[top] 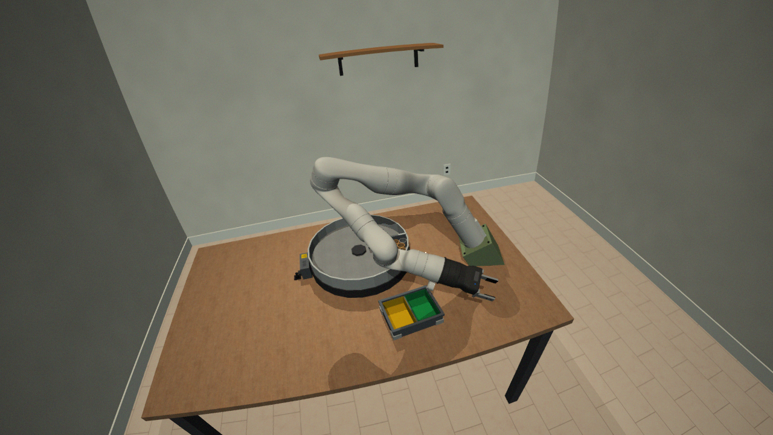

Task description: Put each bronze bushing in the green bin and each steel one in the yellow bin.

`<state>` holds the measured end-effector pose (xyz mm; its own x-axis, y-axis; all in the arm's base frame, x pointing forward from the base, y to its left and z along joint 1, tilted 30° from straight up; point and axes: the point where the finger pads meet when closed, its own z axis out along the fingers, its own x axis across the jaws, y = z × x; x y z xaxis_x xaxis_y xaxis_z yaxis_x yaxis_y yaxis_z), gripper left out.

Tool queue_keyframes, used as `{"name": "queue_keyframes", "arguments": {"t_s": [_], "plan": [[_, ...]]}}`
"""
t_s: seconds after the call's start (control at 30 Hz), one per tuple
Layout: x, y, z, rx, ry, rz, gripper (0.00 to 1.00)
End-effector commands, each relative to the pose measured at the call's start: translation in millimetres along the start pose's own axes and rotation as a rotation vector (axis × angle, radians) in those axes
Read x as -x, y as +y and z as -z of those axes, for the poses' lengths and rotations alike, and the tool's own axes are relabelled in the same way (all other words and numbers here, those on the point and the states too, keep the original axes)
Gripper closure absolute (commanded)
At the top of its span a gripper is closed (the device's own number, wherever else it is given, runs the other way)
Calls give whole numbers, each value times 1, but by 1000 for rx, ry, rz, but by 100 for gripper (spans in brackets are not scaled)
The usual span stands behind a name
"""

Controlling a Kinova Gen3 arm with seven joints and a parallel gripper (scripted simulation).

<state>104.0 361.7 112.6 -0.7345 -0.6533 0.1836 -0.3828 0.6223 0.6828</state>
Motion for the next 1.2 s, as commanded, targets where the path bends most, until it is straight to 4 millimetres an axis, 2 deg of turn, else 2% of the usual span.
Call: {"name": "queue_keyframes", "arguments": {"t_s": [0.0, 0.1, 0.23, 0.27, 0.3, 0.47, 0.63, 0.77, 0.9, 0.97, 1.0, 1.1, 1.17], "plan": [[-2, -2, 40, -10, -41, -5, 0], [-2, -2, 40, -10, -41, -5, 0], [-20, 1, 84, -10, -40, -5, 0], [-20, 0, 84, -10, -41, -5, 0], [-25, 1, 95, -10, -41, -5, 0], [-25, 1, 95, -10, -41, -5, 0], [-48, 4, 150, -10, -41, -5, 0], [-48, 4, 150, -10, -41, -5, 0], [-67, 7, 194, -10, -41, -5, 0], [-67, 7, 194, -10, -41, -5, 0], [-71, 8, 205, -10, -41, -5, 0], [-71, 8, 205, -10, -41, -5, 0], [-81, 9, 226, -10, -41, -5, 0]]}}
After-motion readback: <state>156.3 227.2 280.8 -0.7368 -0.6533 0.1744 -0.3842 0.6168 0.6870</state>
